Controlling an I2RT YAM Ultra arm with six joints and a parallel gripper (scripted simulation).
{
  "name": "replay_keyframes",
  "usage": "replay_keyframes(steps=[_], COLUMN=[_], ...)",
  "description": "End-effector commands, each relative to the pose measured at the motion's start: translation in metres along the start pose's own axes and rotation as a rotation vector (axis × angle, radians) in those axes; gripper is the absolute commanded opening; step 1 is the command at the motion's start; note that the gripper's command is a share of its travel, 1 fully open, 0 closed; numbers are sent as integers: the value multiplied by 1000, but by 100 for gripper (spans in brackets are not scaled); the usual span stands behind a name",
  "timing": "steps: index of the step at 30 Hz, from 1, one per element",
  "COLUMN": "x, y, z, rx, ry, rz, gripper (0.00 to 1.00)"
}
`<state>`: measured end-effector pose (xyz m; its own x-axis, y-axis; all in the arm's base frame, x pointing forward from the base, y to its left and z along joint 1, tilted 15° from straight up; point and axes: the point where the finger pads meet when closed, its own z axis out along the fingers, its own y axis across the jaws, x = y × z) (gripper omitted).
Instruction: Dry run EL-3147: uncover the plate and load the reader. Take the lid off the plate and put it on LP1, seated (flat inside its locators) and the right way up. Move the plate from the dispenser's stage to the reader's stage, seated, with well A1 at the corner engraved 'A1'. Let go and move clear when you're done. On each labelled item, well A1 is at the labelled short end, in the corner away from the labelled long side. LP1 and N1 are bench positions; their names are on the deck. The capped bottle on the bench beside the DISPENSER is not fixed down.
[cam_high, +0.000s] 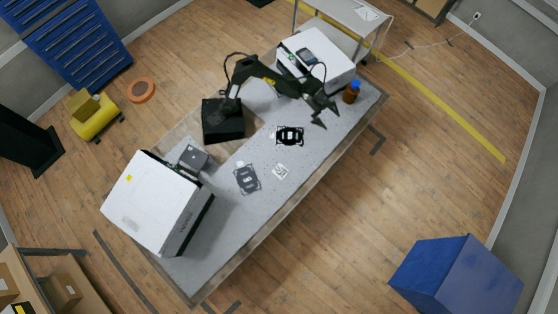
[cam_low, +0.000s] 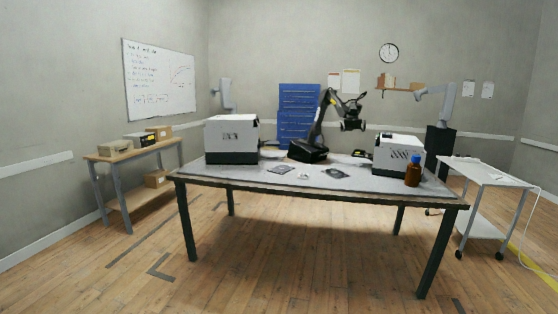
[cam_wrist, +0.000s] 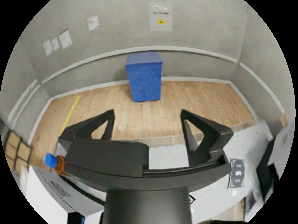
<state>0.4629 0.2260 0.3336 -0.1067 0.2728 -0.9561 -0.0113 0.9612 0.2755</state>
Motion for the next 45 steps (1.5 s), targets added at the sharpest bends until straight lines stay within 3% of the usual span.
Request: replay_keyframes(steps=[1,16,23,25,40,42,45], x=[-20,8,22,22,53,53,60], y=[18,55,73,73,105,105,110], z=[-16,-40,-56,-56,-96,-96,-105], rx=[-54,-171,-251,-251,-436,-436,-478], ry=[6,107,155,155,229,229,242], rz=[-78,-349,-510,-510,-837,-837,-903], gripper=[100,100,100,100,100,100,100])
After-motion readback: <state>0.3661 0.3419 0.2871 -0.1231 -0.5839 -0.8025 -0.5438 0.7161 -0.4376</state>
